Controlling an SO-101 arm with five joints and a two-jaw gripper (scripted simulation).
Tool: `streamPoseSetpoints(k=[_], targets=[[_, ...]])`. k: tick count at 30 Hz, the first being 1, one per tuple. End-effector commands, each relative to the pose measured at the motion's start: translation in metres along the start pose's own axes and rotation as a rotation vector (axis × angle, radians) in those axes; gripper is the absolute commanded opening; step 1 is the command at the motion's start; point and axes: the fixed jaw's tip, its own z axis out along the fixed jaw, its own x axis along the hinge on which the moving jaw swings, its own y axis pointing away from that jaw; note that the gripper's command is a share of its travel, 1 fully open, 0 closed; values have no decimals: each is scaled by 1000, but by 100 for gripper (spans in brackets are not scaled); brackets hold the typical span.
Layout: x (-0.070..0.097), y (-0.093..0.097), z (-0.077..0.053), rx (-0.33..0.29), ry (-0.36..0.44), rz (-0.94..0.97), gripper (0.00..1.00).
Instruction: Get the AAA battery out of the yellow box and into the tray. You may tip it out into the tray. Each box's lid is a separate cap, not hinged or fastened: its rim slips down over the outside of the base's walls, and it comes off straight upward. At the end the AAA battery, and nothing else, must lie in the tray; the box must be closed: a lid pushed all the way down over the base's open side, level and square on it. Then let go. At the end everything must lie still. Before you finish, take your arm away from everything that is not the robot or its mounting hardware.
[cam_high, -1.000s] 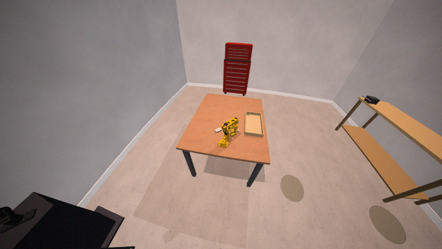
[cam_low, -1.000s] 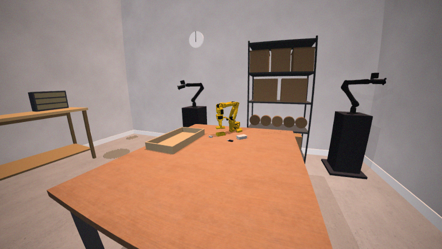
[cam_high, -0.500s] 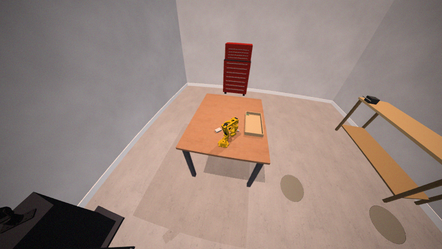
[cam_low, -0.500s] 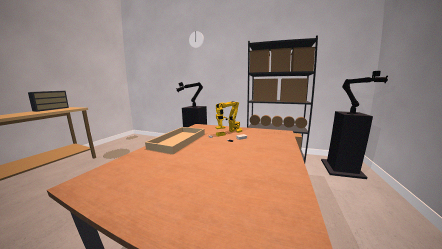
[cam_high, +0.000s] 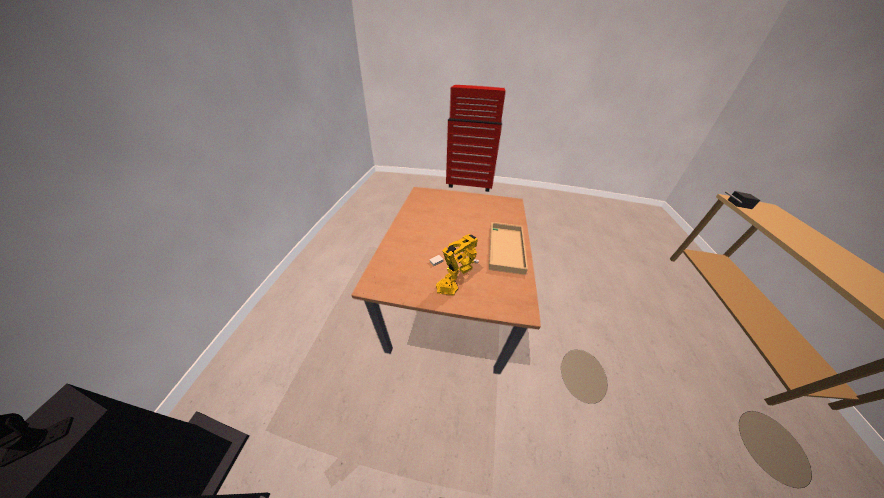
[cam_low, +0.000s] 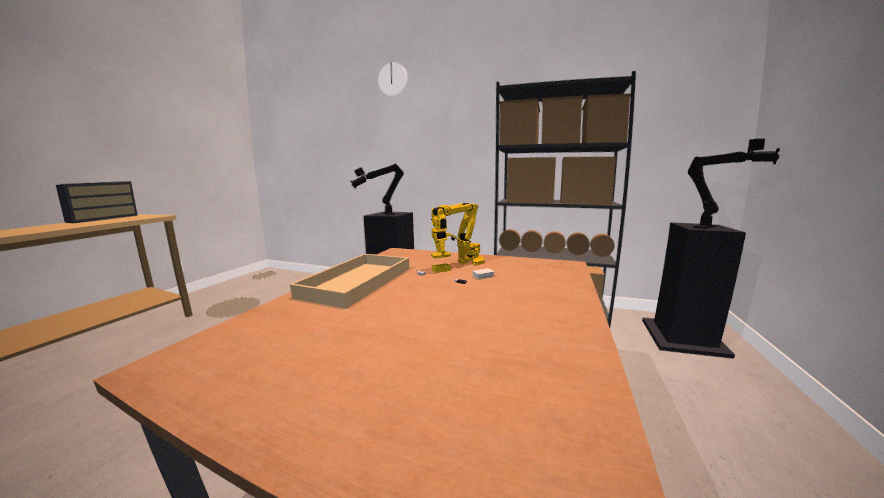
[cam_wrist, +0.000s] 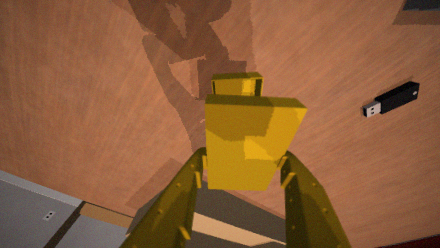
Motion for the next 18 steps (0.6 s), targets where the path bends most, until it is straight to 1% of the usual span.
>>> streamPoseSetpoints(k=[1,18], targets=[[7,0,-5,12,43,-2,23],[7,0,-5,12,43,-14,23]])
